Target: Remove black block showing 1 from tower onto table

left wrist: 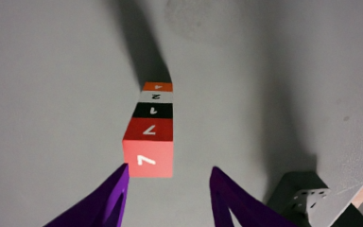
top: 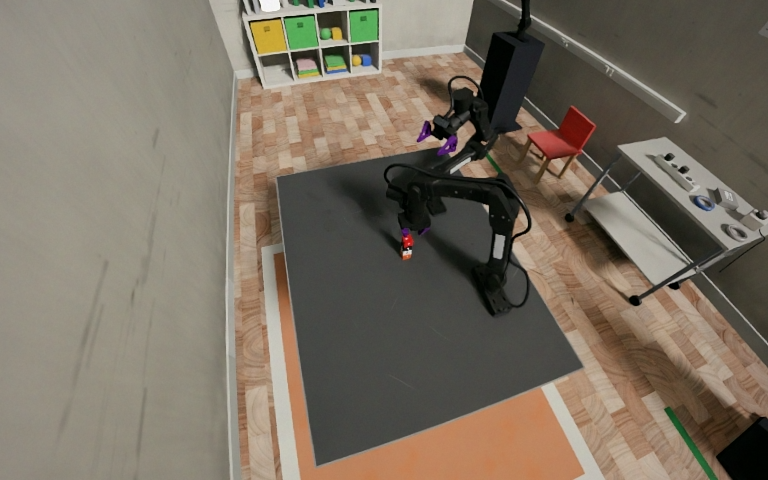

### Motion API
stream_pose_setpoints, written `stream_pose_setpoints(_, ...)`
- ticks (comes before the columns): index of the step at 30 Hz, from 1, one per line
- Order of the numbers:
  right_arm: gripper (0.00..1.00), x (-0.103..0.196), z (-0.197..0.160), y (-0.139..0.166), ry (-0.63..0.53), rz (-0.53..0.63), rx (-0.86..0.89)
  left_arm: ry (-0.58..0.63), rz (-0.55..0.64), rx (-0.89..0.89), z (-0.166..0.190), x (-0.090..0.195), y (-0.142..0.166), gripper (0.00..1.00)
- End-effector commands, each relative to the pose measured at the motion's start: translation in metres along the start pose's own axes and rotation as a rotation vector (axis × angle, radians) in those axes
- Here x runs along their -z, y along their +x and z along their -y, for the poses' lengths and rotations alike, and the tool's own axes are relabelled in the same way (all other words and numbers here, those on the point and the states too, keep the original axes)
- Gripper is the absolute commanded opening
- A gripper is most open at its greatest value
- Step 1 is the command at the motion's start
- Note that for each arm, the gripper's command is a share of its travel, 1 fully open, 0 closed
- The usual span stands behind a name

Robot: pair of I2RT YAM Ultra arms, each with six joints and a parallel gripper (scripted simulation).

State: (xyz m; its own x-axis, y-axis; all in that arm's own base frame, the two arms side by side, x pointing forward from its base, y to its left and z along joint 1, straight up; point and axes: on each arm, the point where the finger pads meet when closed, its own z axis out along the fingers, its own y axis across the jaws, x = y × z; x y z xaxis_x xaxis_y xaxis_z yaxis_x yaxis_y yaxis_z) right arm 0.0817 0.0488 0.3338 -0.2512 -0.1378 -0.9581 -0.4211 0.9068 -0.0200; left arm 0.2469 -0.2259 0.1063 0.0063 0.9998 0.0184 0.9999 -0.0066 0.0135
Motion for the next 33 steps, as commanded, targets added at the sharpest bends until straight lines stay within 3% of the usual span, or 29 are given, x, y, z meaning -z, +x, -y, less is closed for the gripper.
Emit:
stream_pose_setpoints(1,1.00,0.006,-0.001,0.014,-0.077,0.009,-0.005,0.008,0.030,0.034,-0.007,0.009,-0.004,0.55)
stream_pose_setpoints(9,1.00,0.021,-0.020,0.030,-0.390,0.064,0.063,0.018,0.026,0.068,-0.016,0.008,0.001,0.55)
stream_pose_setpoints(18,1.00,0.022,-0.020,0.030,-0.395,0.065,0.064,0.010,0.033,0.062,-0.017,0.008,-0.002,0.55)
stream_pose_setpoints(33,1.00,0.023,-0.021,0.028,-0.400,0.068,0.070,0.008,0.035,0.056,-0.018,-0.014,-0.008,0.55)
